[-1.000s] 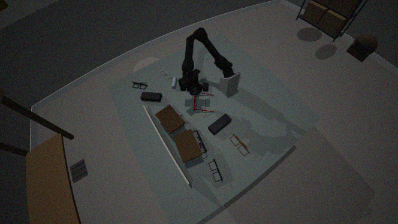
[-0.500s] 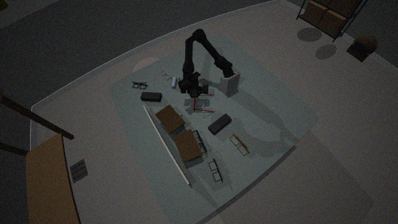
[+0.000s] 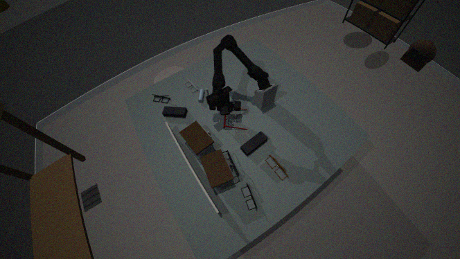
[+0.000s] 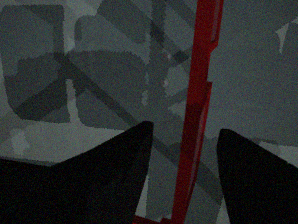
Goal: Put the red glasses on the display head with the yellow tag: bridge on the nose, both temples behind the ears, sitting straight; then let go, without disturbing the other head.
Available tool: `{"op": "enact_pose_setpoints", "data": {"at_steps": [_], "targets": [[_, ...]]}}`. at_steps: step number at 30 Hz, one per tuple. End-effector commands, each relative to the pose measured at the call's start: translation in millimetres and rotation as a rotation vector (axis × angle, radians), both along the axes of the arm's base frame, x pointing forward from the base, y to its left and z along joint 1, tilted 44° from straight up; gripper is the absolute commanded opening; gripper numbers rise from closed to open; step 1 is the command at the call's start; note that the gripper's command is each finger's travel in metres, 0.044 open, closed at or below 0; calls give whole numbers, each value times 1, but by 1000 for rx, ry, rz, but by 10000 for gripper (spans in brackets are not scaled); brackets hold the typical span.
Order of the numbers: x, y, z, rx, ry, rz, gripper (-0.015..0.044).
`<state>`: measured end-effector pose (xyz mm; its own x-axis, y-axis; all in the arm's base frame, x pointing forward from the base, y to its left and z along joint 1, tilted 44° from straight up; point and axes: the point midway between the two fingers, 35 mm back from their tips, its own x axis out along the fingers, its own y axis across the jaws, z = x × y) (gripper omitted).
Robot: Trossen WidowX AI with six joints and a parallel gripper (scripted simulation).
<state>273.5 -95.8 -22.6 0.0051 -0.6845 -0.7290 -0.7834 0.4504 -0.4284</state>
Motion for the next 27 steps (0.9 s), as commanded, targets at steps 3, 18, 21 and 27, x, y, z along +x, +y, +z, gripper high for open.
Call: {"op": "enact_pose_setpoints", "data": {"at_steps": [3, 18, 21, 27], "targets": [[-3, -6, -6, -6, 12, 2, 140], [-1, -4, -4, -1, 2, -1, 27], [-1, -4, -4, -1, 2, -1, 7], [0, -2, -2, 0, 2, -1, 0]]}}
